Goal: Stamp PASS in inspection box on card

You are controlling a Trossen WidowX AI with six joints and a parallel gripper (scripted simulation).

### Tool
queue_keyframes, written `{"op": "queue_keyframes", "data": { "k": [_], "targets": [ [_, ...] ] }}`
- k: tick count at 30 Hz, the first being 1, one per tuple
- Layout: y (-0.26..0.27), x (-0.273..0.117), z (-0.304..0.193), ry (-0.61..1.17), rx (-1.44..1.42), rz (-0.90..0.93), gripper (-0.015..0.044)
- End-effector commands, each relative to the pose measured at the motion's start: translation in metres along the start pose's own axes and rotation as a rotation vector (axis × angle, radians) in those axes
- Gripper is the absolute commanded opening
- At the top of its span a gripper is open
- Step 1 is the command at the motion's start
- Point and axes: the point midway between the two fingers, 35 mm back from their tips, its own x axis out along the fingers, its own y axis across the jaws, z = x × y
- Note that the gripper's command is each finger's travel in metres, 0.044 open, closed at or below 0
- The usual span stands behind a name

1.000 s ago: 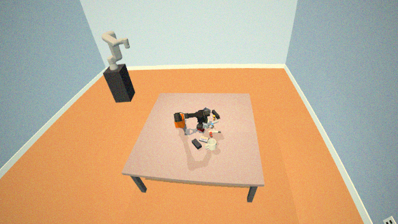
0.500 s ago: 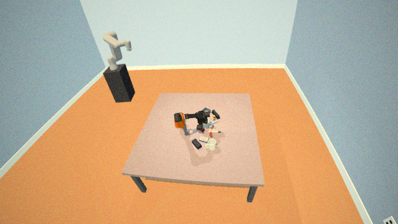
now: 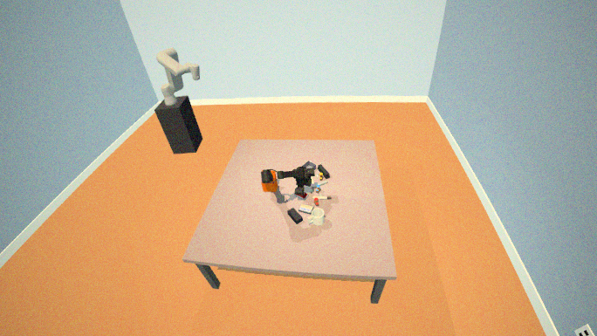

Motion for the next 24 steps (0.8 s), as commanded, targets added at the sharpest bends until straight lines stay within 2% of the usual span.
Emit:
{"op": "queue_keyframes", "data": {
  "k": [1, 24],
  "targets": [
    [-0.0001, 0.0011, -0.0002, 0.0, -0.004, -0.002, 0.0],
    [-0.0001, 0.0042, -0.0002, 0.0, -0.005, -0.002, 0.0]
  ]
}}
